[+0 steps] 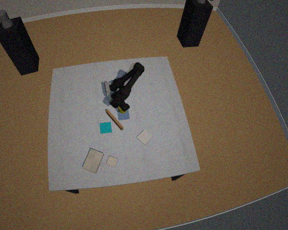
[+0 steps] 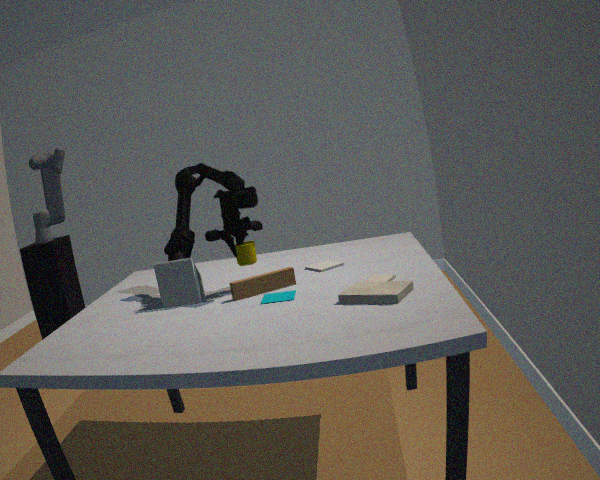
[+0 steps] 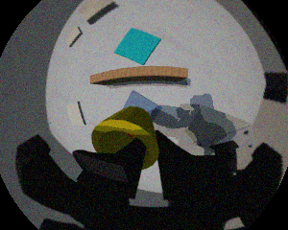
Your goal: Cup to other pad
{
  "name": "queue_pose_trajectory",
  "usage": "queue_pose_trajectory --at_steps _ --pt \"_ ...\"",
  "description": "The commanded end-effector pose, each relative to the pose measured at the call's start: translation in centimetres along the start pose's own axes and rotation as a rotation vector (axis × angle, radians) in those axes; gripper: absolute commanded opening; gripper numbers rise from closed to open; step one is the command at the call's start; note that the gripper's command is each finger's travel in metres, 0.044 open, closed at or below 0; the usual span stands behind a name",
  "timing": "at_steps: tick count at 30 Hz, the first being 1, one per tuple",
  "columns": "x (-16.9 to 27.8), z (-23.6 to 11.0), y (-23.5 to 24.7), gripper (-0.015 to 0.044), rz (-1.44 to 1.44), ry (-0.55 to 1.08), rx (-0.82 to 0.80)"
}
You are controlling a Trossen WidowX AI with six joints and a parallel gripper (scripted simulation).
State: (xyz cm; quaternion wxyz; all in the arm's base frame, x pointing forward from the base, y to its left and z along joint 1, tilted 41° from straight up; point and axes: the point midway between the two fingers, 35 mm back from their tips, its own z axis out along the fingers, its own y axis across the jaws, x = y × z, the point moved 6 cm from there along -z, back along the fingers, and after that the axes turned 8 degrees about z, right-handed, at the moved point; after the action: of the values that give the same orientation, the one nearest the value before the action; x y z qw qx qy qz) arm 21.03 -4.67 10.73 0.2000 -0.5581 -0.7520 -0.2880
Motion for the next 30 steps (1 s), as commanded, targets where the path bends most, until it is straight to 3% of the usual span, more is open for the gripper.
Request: queue_pose_trajectory --at_steps 1,30 --pt "0.0 0.0 0.0 0.0000 0.002 0.000 0.000" --pt "-4.5 -0.1 0.9 0.0000 -0.003 -0.005 0.002"
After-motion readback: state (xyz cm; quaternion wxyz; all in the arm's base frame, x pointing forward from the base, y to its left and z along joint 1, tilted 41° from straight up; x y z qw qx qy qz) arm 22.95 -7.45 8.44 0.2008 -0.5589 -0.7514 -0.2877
